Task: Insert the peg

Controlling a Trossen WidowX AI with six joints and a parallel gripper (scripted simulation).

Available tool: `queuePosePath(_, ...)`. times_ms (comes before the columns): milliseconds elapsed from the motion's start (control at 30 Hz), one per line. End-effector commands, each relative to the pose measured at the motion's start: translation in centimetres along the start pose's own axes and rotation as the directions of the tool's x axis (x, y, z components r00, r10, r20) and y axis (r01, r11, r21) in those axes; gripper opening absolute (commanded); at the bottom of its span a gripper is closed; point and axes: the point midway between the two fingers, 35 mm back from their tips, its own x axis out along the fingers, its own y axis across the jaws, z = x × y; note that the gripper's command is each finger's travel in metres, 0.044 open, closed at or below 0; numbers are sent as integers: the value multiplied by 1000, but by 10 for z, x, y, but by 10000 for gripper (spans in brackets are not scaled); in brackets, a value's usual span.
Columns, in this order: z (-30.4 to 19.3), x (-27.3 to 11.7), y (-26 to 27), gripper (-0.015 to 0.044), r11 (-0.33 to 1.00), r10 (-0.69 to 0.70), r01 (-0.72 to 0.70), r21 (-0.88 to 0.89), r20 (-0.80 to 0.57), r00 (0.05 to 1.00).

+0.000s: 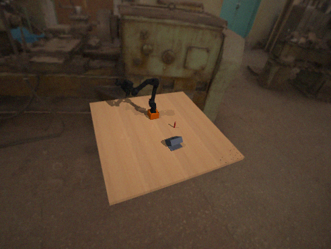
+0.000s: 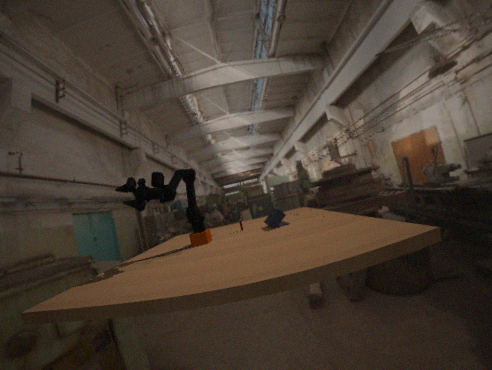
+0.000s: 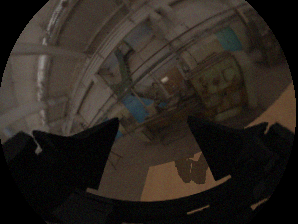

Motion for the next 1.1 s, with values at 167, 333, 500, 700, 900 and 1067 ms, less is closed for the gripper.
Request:
queuePosePath(167,-27,-26,32,440,994,112,-113,-1,-119,987)
queuePosePath(333,-41,-45,48,440,984,174,-177,-2,-187,967)
queuePosePath(500,-55,-64,58,440,970,225,-242,-39,-251,942)
queuePosePath(700,-72,-88,70,440,943,282,-324,-78,-333,900)
queuePosePath(900,-87,-117,84,440,913,338,-401,-74,-413,846)
queuePosePath(1067,-99,-142,94,440,883,381,-464,-66,-477,792)
